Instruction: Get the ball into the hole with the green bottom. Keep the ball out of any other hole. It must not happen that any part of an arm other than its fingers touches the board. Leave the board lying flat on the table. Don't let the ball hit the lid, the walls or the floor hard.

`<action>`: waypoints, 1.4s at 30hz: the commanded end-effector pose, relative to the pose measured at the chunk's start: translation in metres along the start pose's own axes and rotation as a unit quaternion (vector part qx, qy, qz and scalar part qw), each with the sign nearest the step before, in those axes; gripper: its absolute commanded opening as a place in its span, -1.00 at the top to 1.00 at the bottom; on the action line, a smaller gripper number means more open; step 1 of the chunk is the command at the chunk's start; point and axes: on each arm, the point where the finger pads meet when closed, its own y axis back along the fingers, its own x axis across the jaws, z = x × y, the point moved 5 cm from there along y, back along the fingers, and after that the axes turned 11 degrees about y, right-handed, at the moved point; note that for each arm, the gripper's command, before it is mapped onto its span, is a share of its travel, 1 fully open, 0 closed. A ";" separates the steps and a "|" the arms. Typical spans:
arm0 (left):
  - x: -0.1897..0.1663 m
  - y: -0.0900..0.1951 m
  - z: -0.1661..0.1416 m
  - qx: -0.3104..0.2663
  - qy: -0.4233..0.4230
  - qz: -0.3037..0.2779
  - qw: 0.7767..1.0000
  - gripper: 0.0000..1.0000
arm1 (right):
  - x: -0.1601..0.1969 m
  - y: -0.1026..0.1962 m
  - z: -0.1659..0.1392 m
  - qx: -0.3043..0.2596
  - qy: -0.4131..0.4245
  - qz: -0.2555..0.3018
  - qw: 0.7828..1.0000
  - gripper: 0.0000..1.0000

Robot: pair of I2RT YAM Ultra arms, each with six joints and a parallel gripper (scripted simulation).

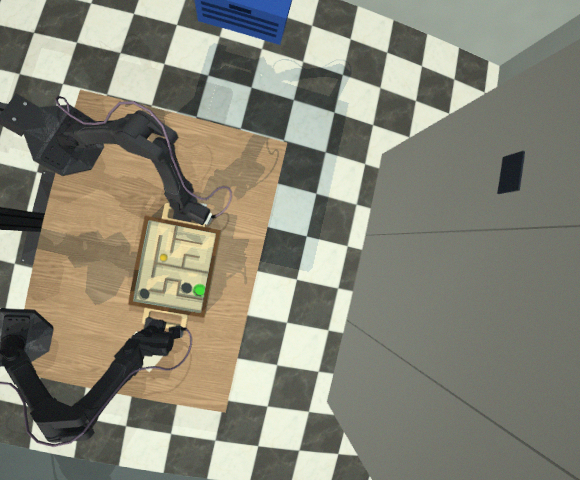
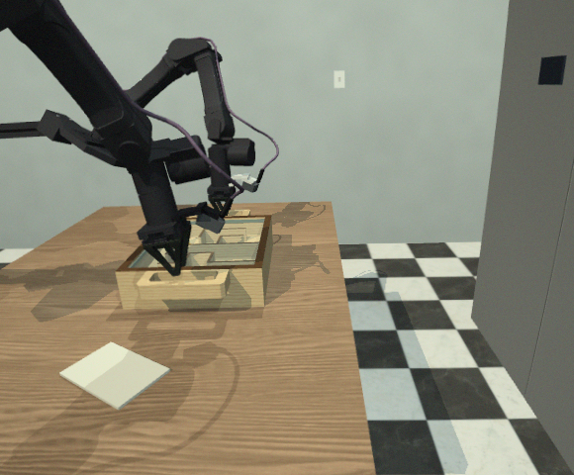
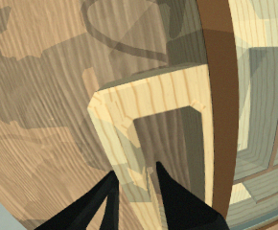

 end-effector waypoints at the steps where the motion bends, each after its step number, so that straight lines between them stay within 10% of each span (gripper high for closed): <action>1: -0.015 0.007 0.010 -0.017 -0.004 -0.018 1.000 0.23 | -0.001 -0.005 0.013 -0.017 -0.006 0.002 1.000 0.23; 33: -0.015 0.007 0.010 -0.017 -0.004 -0.018 1.000 0.23 | 0.001 -0.037 0.021 -0.029 -0.005 0.004 1.000 0.23; 34: -0.014 0.007 0.008 -0.016 -0.004 -0.017 1.000 1.00 | 0.003 -0.039 0.020 -0.027 -0.002 0.005 1.000 0.23; 42: -0.008 0.005 -0.005 0.005 -0.010 -0.008 1.000 1.00 | 0.005 -0.042 0.012 -0.019 0.002 0.006 1.000 0.23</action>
